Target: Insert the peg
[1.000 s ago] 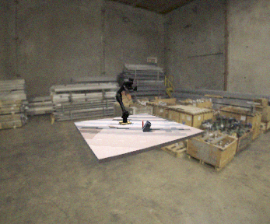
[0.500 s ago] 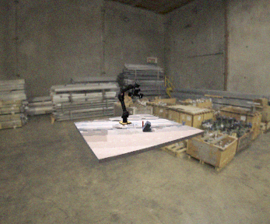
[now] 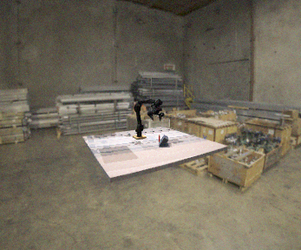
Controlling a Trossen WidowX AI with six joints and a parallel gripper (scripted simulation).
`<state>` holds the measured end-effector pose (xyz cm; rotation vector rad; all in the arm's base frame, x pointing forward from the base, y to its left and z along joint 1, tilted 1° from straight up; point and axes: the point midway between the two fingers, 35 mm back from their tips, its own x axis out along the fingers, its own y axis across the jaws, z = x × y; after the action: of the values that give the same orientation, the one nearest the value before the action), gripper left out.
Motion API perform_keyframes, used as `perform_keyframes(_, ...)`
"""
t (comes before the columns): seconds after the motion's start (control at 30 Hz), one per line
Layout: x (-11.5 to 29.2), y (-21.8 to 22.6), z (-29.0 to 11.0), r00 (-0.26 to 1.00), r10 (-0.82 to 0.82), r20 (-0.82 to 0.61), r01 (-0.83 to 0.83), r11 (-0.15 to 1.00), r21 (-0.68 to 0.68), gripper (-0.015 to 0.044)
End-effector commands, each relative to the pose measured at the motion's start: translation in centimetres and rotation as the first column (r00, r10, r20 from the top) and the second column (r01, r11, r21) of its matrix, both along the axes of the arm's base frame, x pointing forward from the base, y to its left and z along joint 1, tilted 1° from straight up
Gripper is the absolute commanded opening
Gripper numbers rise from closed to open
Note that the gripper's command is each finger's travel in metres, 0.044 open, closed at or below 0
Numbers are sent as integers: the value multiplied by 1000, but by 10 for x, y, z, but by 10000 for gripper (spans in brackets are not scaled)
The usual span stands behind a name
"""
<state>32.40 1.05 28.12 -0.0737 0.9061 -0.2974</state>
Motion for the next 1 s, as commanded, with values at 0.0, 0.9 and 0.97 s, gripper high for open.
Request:
perform_keyframes(0.0, 2, 11, -30, 994, 44, -104, -41, 999, 25, 440)
perform_keyframes(0.9, -25, 67, -156, 791, 270, -549, -128, 951, 283, 440)
perform_keyframes(0.97, -25, 67, -157, 791, 270, -549, -128, 951, 283, 440)
